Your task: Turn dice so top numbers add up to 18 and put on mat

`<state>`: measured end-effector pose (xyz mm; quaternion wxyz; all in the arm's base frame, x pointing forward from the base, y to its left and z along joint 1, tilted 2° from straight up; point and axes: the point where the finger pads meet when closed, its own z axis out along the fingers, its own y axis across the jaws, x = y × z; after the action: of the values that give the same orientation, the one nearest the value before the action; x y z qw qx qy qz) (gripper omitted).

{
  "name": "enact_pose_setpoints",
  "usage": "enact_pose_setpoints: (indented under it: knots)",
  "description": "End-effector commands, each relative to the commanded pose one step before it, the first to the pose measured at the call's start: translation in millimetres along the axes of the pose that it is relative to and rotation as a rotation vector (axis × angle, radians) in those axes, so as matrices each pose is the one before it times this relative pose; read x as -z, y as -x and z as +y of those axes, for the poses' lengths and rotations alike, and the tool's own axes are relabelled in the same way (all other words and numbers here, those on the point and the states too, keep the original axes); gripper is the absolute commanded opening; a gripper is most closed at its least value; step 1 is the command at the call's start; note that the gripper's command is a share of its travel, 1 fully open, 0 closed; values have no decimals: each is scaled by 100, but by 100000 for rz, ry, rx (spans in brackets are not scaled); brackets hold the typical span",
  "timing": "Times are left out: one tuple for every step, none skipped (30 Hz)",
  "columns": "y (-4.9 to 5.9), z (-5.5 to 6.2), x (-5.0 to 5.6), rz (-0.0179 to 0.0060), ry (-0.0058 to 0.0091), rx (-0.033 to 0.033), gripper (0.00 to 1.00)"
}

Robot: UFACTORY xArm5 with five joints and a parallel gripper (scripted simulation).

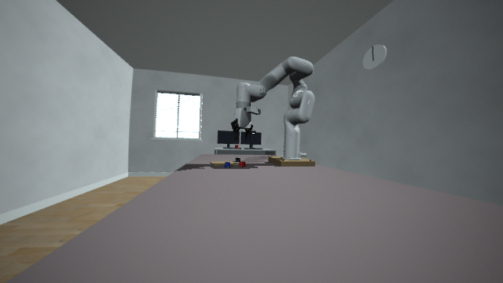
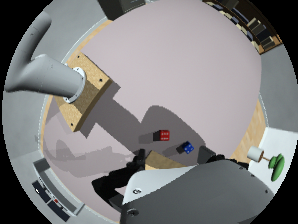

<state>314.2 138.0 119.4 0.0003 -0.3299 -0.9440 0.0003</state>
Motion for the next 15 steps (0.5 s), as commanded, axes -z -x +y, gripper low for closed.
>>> enact_pose_setpoints:
  knots:
    - [-204, -190, 214, -418, 803, -160, 100]
    - [0, 0, 0, 0, 0, 0, 100]
    - [0, 0, 0, 0, 0, 0, 100]
    - [0, 0, 0, 0, 0, 0, 100]
    - [0, 0, 0, 0, 0, 0, 100]
    - [0, 0, 0, 0, 0, 0, 100]
    - [0, 0, 0, 0, 0, 0, 100]
    - [0, 0, 0, 0, 0, 0, 100]
    - [0, 0, 0, 0, 0, 0, 100]
    - [0, 0, 0, 0, 0, 0, 100]
    - [0, 0, 0, 0, 0, 0, 100]
    - [0, 0, 0, 0, 0, 9, 100]
    - [0, 0, -1, 0, 0, 61, 100]
    - [0, 0, -3, 0, 0, 161, 100]
    - [0, 1, -5, 0, 0, 305, 100]
